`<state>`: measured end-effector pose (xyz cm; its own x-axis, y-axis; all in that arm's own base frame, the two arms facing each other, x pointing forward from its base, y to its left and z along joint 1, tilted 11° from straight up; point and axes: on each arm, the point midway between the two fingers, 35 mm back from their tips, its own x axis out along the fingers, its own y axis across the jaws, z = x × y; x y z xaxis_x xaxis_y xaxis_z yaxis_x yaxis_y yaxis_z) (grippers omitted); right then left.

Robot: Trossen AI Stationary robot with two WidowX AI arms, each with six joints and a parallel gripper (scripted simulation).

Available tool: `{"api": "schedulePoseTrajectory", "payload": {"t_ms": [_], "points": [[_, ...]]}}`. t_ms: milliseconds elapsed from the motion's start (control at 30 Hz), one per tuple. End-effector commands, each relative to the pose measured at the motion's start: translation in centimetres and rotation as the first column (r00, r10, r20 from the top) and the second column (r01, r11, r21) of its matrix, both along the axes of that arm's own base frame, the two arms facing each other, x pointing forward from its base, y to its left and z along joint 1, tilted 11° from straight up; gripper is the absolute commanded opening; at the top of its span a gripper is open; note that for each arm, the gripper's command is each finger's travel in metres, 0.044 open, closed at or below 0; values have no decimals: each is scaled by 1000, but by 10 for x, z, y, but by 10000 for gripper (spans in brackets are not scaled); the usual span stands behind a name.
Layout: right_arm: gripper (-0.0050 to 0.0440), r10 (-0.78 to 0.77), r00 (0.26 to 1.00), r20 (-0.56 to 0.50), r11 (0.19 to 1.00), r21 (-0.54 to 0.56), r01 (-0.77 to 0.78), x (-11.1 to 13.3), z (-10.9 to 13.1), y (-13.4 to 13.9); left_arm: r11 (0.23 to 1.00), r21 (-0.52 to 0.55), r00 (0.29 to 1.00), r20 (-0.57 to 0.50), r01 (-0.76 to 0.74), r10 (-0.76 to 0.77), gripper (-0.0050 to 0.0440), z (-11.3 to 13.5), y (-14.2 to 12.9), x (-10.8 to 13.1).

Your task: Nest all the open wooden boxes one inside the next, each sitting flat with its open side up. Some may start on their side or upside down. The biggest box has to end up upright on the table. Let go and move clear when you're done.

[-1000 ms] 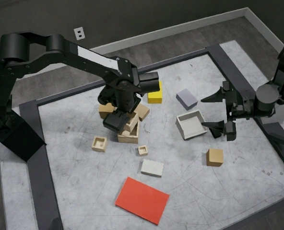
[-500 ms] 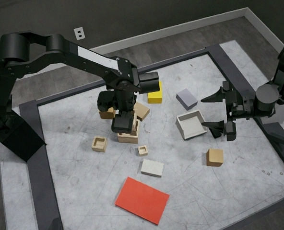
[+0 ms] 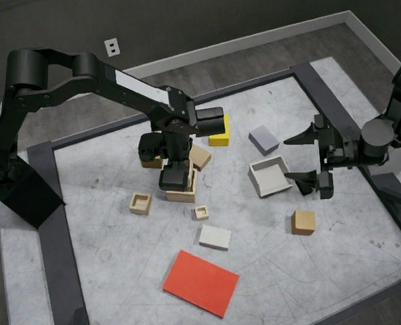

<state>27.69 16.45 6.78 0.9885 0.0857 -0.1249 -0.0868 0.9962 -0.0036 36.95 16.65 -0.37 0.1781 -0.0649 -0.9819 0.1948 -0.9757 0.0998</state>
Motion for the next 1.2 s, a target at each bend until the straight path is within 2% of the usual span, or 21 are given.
{"api": "schedulePoseTrajectory", "payload": {"t_ms": [0, 200, 233, 267, 667, 1167], "points": [[400, -2, 1000, 7, 1000, 3, 2, 0, 2, 0, 1000, 3, 1000, 10, -2, 2, 257, -2, -1, 3], [400, -2, 1000, 7, 1000, 3, 2, 0, 2, 0, 1000, 4, 1000, 12, -2, 2, 257, -12, -1, 6], [400, -2, 1000, 7, 1000, 3, 2, 0, 2, 0, 1000, 14, 1000, 31, -1, 1, 257, -4, 2, 8], [400, -2, 1000, 7, 1000, 3, 2, 0, 2, 0, 1000, 7, 1000, 18, -3, 3, 257, -9, 1, 8], [400, -2, 1000, 7, 1000, 3, 2, 0, 2, 0, 1000, 12, 1000, 27, -2, 2, 257, -12, 2, 16], [400, -2, 1000, 7, 1000, 3, 2, 0, 2, 0, 1000, 4, 1000, 9, -2, 2, 257, -28, -2, 10]]}}
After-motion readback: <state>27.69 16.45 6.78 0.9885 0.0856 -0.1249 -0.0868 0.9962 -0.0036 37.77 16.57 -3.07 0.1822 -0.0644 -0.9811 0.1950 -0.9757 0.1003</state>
